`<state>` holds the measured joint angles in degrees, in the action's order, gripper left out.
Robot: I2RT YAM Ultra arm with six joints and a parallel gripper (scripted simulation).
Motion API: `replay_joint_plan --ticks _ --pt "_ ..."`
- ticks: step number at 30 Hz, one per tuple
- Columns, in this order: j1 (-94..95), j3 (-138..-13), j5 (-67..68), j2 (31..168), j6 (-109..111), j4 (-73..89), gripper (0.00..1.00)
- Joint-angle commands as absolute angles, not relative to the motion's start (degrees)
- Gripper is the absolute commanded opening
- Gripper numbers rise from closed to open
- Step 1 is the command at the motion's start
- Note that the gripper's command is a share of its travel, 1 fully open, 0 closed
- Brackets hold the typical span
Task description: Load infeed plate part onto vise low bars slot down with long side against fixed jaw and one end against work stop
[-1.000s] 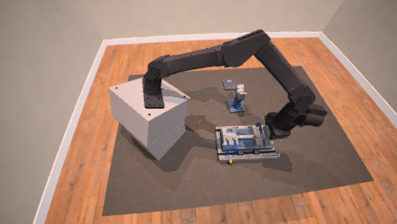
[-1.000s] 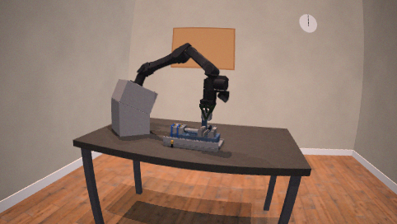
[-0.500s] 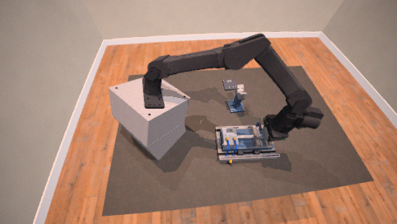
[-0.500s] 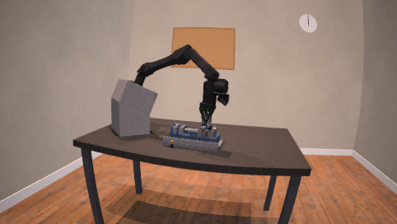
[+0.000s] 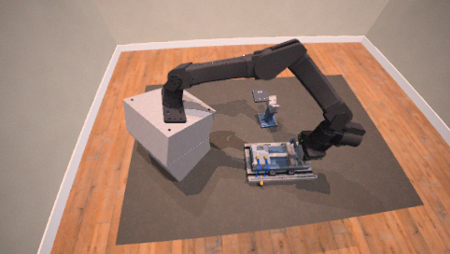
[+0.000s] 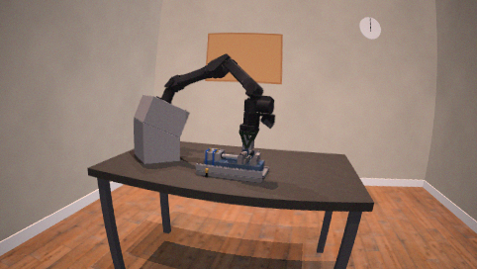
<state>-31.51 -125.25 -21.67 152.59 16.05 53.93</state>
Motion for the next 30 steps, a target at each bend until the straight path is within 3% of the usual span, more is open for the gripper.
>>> replay_joint_plan --ticks 1,30 --pt "-31.9 -127.2 -21.4 152.4 15.8 53.3 0.00" --pt "-31.9 -127.2 -21.4 152.4 15.8 53.4 0.00"
